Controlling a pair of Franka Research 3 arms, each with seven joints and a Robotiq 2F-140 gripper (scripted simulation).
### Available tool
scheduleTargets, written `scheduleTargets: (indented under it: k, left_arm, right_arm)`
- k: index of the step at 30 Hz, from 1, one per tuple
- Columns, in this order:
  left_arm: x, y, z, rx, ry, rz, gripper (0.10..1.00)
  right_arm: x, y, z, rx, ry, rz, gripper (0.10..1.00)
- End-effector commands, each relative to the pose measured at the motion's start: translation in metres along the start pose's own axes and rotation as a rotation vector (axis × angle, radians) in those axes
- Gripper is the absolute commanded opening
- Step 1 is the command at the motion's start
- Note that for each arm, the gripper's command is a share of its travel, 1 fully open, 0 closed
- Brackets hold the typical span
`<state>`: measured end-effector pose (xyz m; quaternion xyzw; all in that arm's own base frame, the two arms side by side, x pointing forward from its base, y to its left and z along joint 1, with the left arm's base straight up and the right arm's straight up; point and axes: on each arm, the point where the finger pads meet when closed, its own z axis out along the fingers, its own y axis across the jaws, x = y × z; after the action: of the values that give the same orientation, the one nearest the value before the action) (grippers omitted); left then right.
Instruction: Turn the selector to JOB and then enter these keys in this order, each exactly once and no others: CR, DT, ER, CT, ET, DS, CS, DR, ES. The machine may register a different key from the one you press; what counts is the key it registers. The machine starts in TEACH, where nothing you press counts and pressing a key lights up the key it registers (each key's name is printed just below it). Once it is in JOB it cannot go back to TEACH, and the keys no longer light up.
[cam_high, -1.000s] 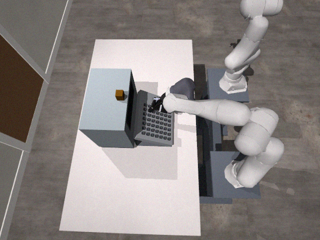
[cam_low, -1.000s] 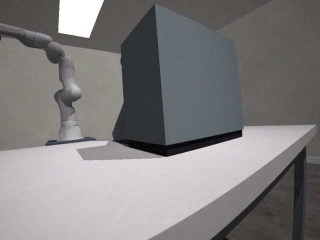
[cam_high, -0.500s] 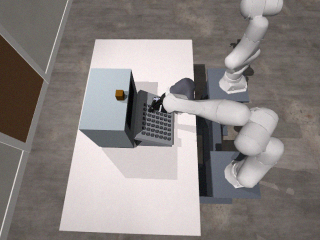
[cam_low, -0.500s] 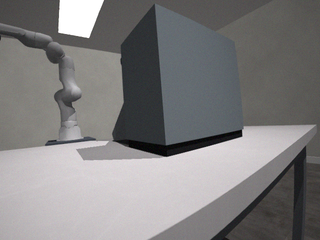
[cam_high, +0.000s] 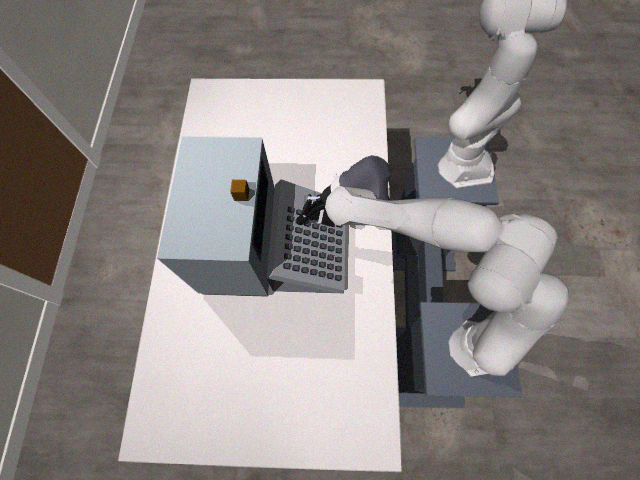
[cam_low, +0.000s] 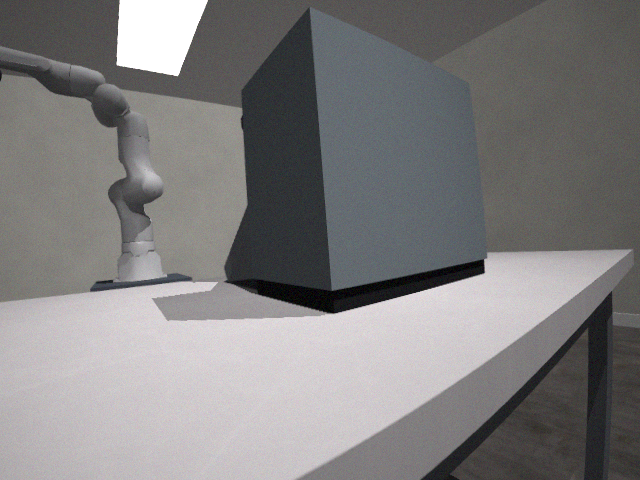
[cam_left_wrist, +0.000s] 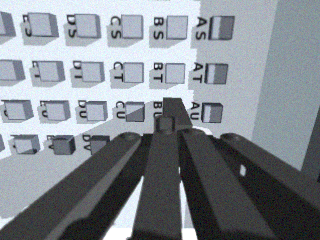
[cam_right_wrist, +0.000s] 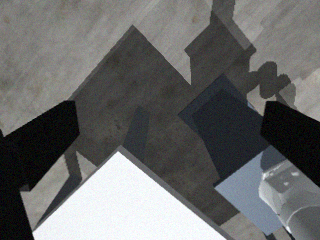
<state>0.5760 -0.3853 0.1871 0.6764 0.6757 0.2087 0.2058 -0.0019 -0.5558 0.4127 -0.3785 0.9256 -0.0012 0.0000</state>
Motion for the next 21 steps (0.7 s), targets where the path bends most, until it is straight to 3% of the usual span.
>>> scheduleTargets:
  k: [1,21]
  left_arm:
    - [0.000,0.002,0.001,-0.003,-0.003,-0.003,0.099]
    - [0.000,0.002,-0.016,-0.003,-0.003,-0.003,0.099]
  right_arm:
    - [0.000,0.002,0.000,-0.002,-0.001,-0.004,1.000]
    - [0.000,0.002,0.000,-0.002,-0.001,-0.004,1.000]
